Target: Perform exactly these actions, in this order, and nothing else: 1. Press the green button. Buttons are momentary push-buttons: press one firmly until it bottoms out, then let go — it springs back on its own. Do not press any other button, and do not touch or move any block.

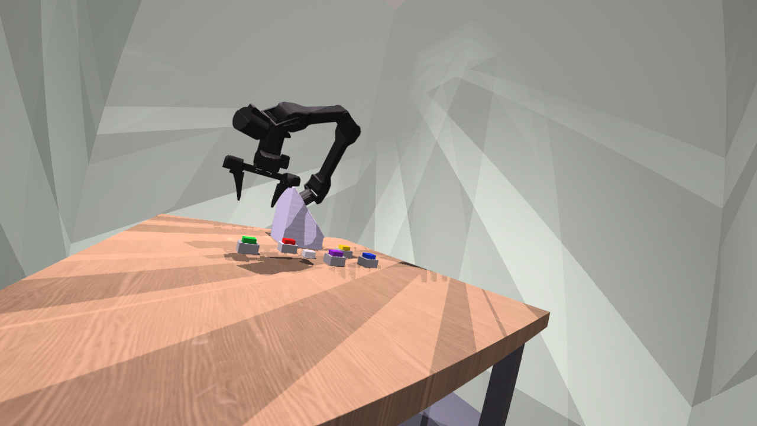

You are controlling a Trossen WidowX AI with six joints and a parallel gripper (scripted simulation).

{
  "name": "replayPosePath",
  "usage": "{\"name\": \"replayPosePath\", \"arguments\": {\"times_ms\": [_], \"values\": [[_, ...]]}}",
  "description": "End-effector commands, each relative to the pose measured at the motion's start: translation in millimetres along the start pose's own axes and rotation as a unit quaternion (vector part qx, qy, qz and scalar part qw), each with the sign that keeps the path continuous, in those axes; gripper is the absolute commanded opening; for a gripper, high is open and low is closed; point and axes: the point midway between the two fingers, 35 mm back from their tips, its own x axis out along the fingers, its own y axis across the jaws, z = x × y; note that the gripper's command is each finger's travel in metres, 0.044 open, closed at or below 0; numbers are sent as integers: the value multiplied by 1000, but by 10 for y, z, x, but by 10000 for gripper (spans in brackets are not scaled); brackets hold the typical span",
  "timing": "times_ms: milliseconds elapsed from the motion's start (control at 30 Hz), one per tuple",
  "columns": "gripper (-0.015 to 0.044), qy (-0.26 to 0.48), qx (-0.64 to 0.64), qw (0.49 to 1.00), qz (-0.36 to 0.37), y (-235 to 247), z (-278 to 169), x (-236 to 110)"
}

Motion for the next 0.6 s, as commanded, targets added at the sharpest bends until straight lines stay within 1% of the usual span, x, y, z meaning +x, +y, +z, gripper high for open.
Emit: {"name": "replayPosePath", "arguments": {"times_ms": [0,33,100,367,400,567], "values": [[321,2,6,1000,9,22,-14,331],[295,2,6,1000,9,32,-19,502],[242,2,6,1000,10,43,-29,637],[32,2,6,1000,10,43,-29,637],[20,2,6,1000,10,43,-29,637],[20,2,6,1000,10,43,-29,637]]}}
